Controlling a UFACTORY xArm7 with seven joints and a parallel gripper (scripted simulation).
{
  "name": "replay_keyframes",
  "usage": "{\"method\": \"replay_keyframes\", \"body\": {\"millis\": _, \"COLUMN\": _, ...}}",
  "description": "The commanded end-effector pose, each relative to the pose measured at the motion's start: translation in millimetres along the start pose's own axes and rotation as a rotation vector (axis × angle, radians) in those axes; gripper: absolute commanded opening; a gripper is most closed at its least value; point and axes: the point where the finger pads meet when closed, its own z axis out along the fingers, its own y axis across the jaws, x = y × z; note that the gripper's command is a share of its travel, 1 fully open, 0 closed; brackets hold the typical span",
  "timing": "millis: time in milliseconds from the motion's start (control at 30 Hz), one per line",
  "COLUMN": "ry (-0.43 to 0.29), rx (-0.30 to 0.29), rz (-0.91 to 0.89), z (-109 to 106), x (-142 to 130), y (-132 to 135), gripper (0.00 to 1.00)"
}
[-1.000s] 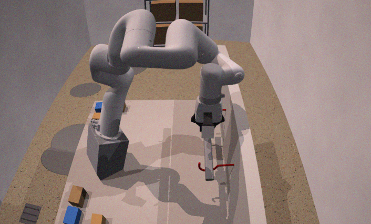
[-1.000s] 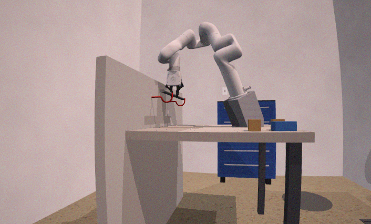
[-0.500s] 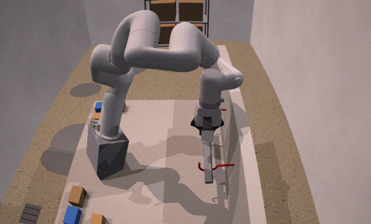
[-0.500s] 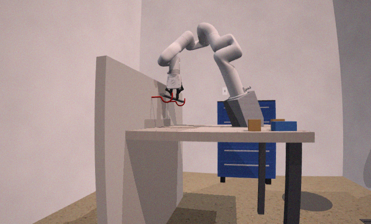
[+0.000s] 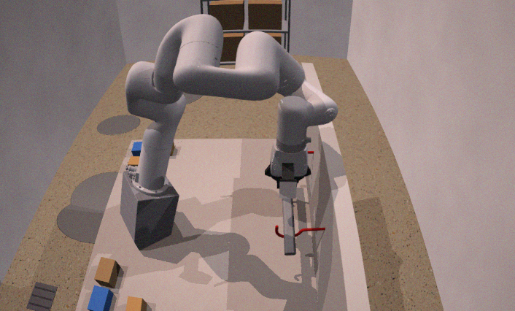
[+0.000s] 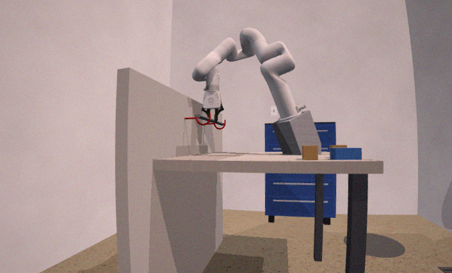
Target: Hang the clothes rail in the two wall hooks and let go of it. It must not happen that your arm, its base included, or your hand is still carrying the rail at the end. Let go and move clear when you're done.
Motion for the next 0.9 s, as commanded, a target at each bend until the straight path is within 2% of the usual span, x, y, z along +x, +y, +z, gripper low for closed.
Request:
{"method": "replay_keyframes", "body": {"millis": 0, "ry": 0.001, "rx": 0.002, "rz": 0.0, "z": -1, "x": 0, "y": -1, "gripper": 0.0}}
{"method": "replay_keyframes", "body": {"millis": 867, "ry": 0.001, "rx": 0.002, "rz": 0.0, "z": 12, "x": 0, "y": -1, "gripper": 0.0}}
